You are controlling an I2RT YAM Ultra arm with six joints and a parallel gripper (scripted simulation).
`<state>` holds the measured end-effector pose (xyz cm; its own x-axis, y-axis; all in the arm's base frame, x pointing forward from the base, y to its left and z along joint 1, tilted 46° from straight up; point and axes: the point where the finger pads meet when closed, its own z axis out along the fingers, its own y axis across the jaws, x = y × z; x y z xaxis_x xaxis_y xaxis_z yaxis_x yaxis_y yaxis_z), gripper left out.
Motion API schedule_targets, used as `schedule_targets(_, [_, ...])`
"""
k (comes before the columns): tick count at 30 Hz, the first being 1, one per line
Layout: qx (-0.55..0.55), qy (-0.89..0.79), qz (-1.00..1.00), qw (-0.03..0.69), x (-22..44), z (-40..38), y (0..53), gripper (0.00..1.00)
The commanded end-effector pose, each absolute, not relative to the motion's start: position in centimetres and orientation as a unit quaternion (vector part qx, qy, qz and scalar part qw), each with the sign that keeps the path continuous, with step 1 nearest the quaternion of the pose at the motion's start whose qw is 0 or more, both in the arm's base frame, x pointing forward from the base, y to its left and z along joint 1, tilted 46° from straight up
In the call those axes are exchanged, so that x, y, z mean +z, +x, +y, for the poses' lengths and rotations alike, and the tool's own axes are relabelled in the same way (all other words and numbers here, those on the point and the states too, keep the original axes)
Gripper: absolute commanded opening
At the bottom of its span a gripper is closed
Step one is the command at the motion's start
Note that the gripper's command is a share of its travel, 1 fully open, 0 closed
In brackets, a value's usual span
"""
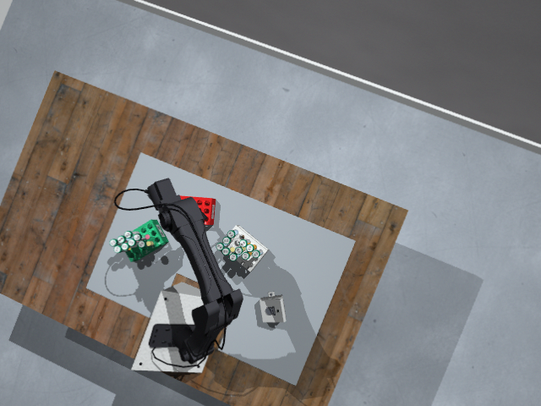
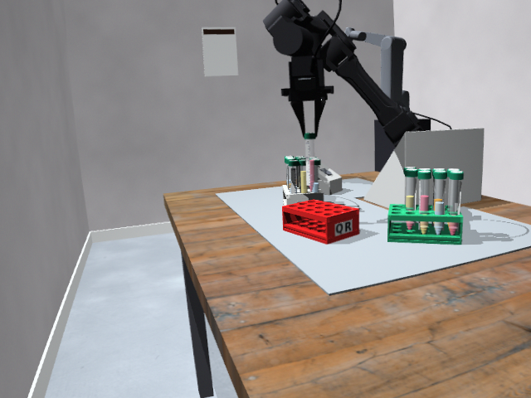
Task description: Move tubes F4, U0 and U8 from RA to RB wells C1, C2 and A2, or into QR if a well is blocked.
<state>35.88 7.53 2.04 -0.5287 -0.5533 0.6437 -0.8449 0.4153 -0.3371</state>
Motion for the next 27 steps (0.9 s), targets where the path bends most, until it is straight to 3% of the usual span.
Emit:
schedule_targets(1, [0.330,0.432,-0.817,0.192,3.5,8.3,37.0,0.00])
schedule_targets(27, [0.330,0.434,-0.813,0.202,2.3,7.5,36.4,0.00])
